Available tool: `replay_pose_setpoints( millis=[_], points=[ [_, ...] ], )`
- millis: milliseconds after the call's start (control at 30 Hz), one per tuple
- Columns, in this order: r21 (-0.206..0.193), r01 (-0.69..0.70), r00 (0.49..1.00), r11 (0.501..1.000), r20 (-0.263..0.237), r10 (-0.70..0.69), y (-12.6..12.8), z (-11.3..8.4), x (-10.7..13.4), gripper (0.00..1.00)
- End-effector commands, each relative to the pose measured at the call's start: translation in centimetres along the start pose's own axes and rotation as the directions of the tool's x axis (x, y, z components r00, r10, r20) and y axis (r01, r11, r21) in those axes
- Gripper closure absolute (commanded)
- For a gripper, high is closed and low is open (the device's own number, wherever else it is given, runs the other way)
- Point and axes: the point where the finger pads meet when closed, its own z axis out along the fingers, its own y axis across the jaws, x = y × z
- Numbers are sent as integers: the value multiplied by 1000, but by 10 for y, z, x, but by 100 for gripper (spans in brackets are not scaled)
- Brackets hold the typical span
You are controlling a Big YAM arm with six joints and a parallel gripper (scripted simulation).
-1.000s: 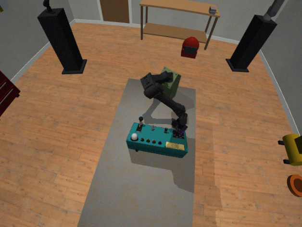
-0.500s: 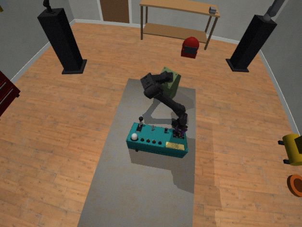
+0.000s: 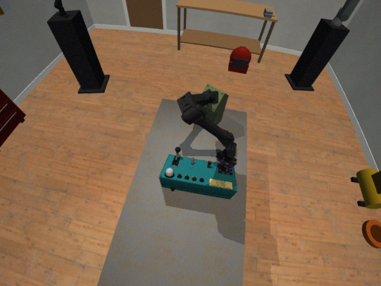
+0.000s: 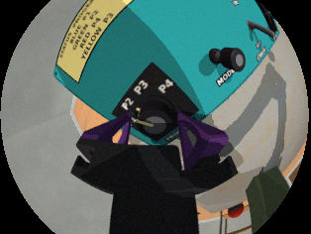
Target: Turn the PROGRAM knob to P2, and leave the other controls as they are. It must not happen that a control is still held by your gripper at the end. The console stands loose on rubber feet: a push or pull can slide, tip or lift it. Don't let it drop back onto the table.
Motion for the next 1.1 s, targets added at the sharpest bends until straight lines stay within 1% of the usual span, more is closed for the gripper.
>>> replay_pose_setpoints(
  millis=[0, 100, 167, 267, 367, 433, 700, 833, 867, 933, 1000, 1033, 1067],
  points=[
    [0, -5, 1000, 1000, -4, 5, 0, 0, 1, 30],
    [-4, -6, 1000, 1000, -5, 6, 2, -3, 1, 30],
    [-22, -10, 1000, 1000, -4, 10, 10, -13, -1, 30],
    [-21, -10, 1000, 1000, -4, 10, 10, -25, -1, 30],
    [-21, -10, 1000, 1000, -4, 10, 9, -45, -1, 30],
    [-21, -10, 1000, 1000, -4, 10, 9, -45, -1, 30],
    [-19, -10, 1000, 1000, -5, 10, 6, -117, -1, 30],
    [-18, -10, 1000, 1000, -5, 10, 6, -143, -1, 30],
    [-18, -10, 1000, 1000, -5, 10, 5, -147, -1, 30],
    [-26, -25, 1000, 999, -1, 25, 14, -152, -4, 30],
    [-26, -25, 1000, 999, -1, 25, 14, -152, -4, 30],
    [-8, -24, 1000, 1000, 5, 24, 8, -149, -6, 30],
    [-9, -15, 1000, 1000, 1, 15, 7, -151, -2, 30]
  ],
)
